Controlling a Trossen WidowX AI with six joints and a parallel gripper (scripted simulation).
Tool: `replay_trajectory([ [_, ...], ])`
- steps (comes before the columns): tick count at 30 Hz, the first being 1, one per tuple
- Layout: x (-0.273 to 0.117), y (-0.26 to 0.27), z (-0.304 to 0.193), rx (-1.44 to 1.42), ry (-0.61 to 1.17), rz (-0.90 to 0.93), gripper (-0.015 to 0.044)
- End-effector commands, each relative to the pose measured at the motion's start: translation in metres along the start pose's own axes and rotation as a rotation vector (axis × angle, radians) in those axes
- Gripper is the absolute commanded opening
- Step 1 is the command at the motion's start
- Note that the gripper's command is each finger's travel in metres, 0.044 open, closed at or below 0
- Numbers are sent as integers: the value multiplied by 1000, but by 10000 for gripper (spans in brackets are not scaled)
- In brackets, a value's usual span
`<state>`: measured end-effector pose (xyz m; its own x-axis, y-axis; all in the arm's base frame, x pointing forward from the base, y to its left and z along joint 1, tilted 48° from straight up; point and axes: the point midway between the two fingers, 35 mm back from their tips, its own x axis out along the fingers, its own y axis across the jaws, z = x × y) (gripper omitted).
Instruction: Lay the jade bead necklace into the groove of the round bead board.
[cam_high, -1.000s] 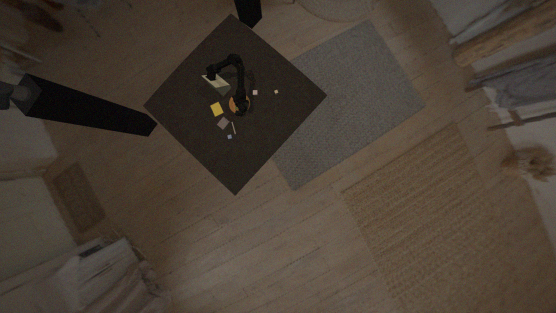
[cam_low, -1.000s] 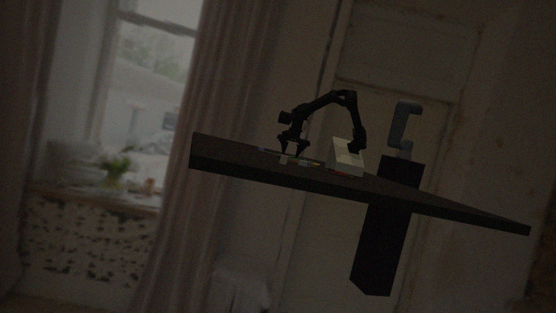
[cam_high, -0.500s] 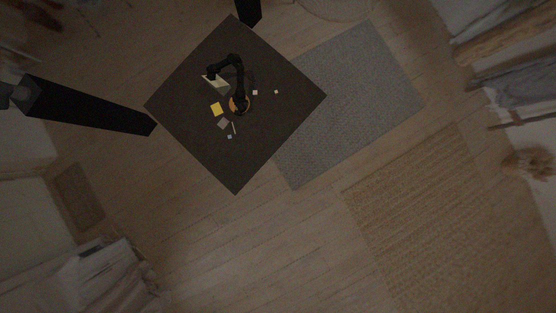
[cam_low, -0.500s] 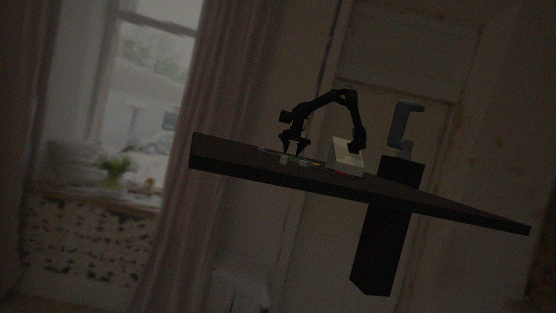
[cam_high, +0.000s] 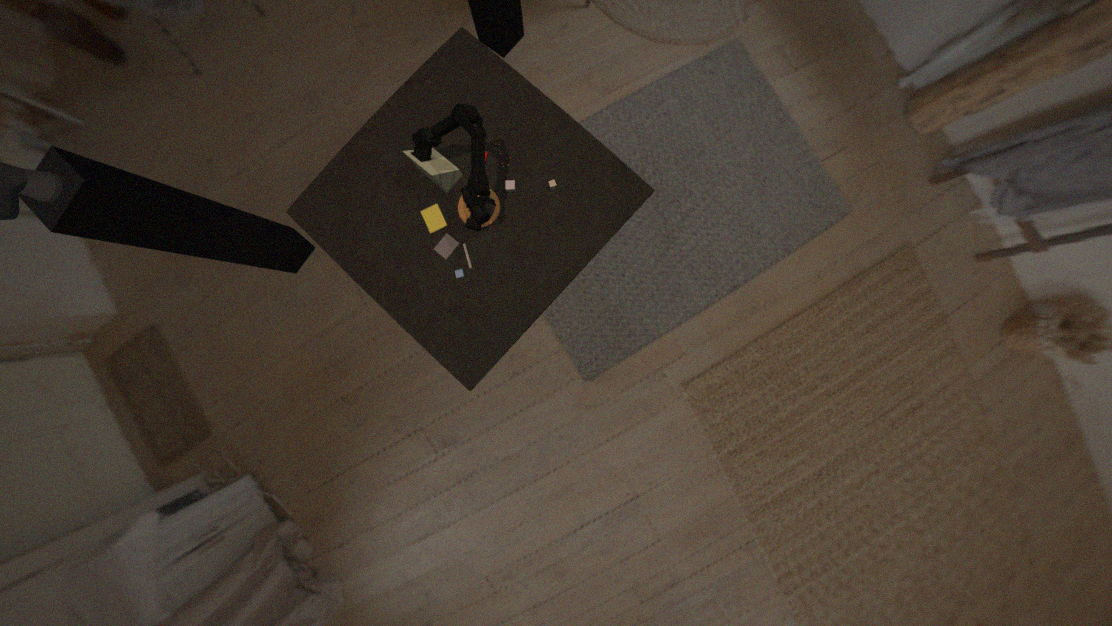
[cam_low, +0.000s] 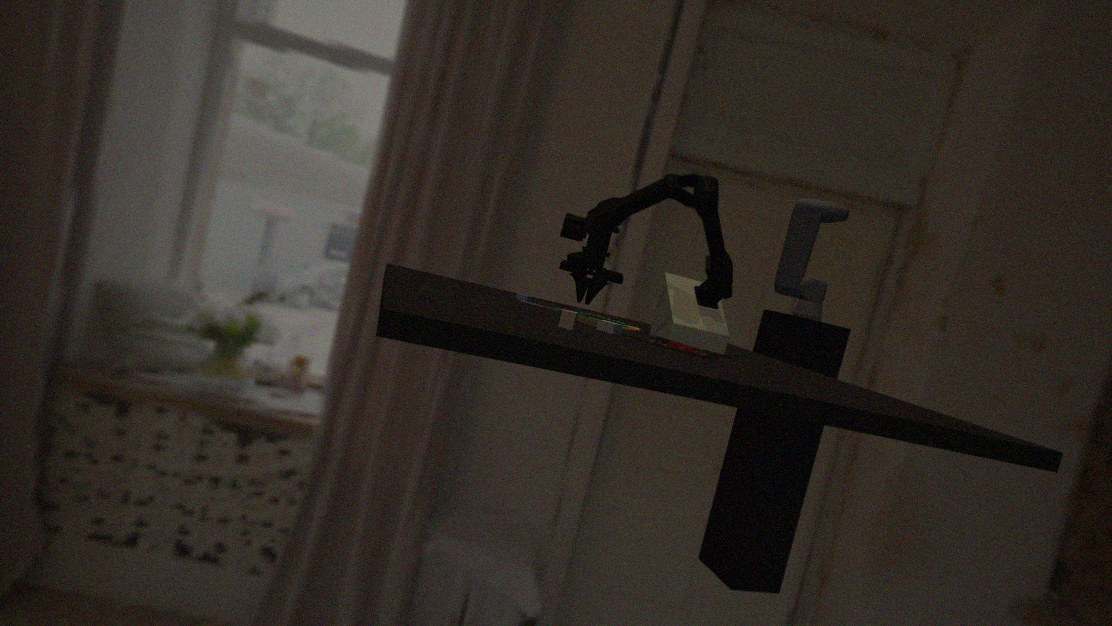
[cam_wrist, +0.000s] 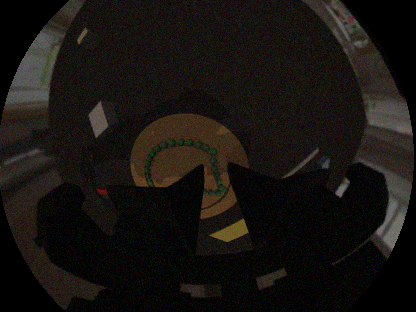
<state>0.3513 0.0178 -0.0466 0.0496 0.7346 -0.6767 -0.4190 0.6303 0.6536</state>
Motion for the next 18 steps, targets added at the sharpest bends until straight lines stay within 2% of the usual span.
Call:
replay_trajectory([
  [1,1,-1,0,3,-1,0,120],
  [18,29,1,-3,12,4,6,120],
])
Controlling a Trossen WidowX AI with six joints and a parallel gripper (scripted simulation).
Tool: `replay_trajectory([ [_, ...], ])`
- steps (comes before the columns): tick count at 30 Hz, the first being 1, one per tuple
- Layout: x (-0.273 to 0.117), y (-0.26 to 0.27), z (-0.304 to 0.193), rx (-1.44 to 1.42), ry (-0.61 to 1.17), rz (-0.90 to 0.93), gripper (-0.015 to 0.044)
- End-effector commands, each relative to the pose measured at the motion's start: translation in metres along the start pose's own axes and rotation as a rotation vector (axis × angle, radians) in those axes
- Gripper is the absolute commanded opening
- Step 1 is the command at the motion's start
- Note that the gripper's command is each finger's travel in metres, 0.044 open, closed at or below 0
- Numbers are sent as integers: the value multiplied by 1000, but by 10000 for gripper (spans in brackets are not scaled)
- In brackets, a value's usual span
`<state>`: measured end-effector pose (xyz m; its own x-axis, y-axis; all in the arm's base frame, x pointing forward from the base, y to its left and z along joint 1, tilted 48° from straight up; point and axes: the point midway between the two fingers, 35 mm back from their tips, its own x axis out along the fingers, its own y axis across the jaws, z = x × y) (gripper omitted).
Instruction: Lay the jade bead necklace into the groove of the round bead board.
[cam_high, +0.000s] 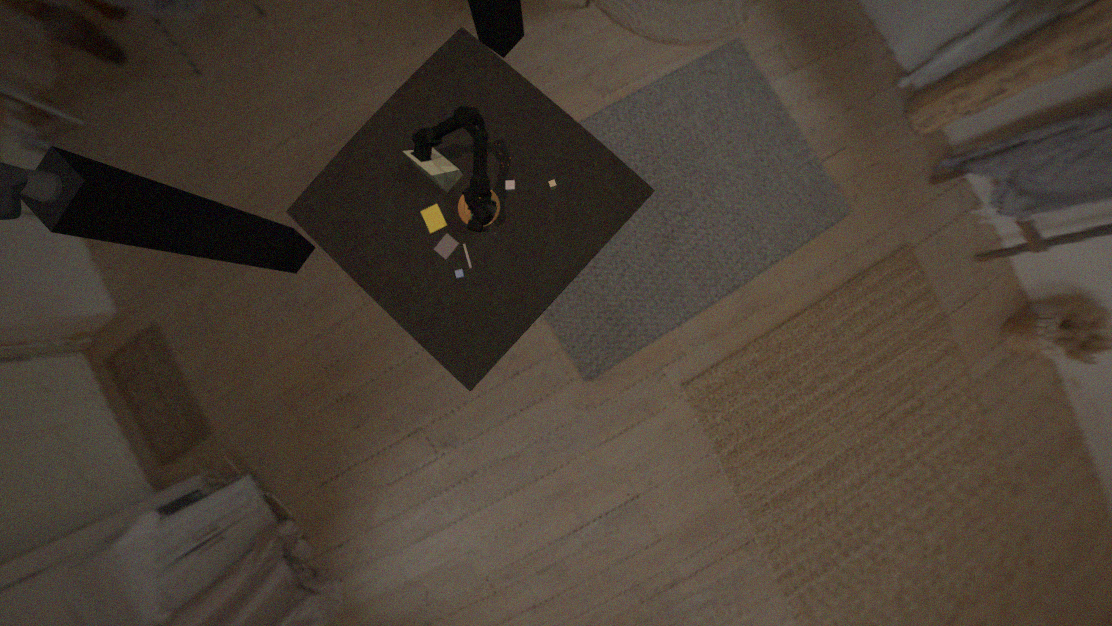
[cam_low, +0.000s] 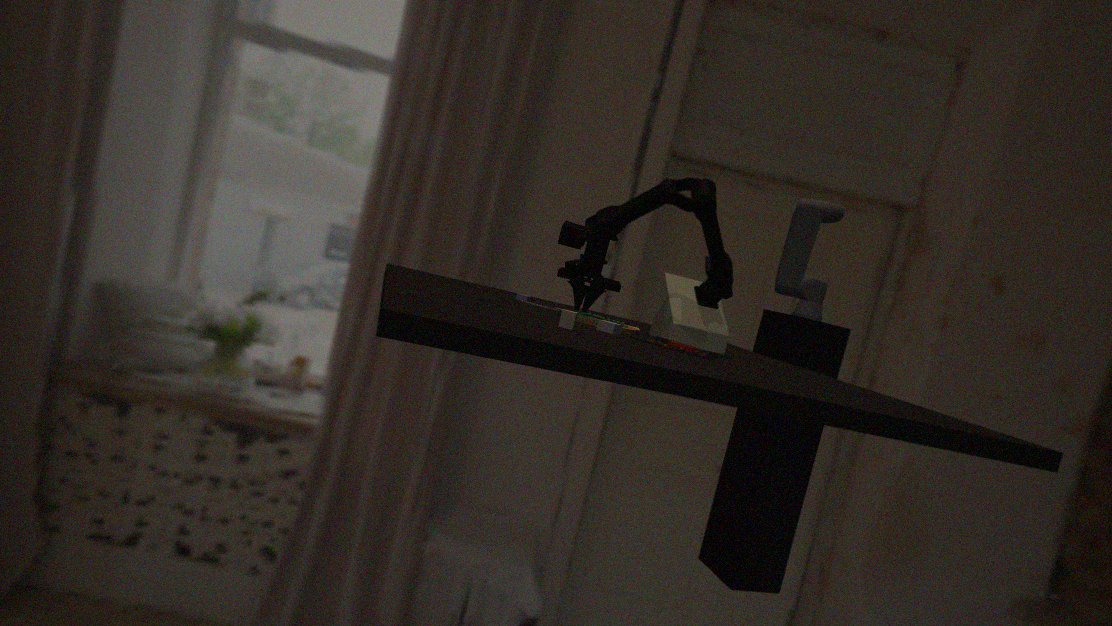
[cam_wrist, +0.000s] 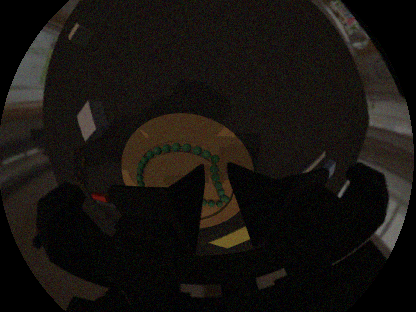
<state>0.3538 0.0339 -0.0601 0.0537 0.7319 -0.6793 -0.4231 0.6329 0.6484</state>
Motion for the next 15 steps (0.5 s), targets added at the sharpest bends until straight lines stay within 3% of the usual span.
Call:
replay_trajectory([
  [1,9,1,-5,18,7,11,120],
  [9,10,1,-5,18,7,11,120],
  [13,8,1,-3,7,6,5,15],
  [15,8,1,-3,7,6,5,0],
])
